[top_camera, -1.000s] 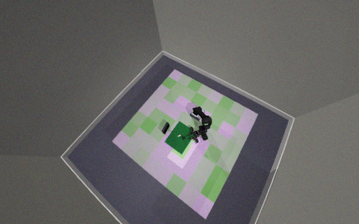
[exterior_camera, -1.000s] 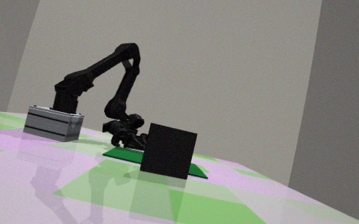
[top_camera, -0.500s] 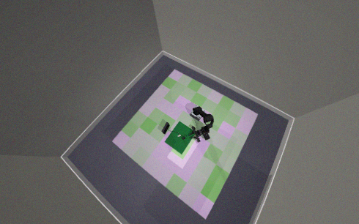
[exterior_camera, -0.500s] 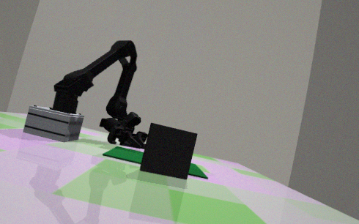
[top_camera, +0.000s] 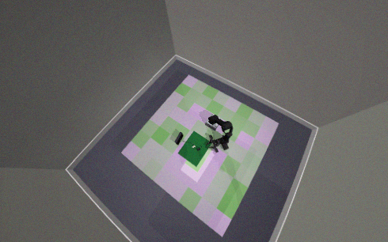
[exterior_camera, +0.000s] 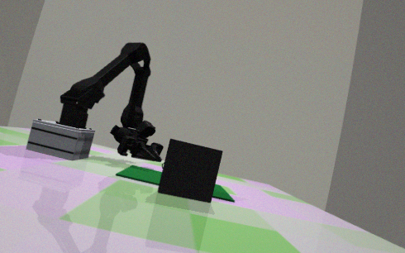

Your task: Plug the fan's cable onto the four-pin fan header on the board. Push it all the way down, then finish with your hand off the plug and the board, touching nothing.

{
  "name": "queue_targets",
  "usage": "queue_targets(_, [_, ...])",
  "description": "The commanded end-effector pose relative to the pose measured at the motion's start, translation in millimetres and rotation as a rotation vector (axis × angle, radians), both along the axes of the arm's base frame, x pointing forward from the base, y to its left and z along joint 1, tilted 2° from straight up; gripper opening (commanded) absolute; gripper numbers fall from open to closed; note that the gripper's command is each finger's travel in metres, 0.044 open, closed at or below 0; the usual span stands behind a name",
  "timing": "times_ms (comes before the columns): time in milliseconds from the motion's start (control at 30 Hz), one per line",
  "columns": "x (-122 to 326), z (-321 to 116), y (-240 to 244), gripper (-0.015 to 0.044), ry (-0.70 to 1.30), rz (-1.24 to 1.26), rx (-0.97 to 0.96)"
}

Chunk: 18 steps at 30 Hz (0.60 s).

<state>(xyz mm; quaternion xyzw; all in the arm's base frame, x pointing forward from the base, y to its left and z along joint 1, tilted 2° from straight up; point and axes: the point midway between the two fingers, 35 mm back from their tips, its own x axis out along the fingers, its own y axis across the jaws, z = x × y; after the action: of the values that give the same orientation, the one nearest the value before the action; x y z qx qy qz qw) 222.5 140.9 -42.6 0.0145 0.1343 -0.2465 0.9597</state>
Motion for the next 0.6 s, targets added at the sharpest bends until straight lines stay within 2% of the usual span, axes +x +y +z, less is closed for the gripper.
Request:
queue_targets(0, [-5,9,5,0.0140,-0.010,-0.003,0.010])
queue_targets(567, [-24,51,12,0.0140,-0.058,0.000,-0.014])
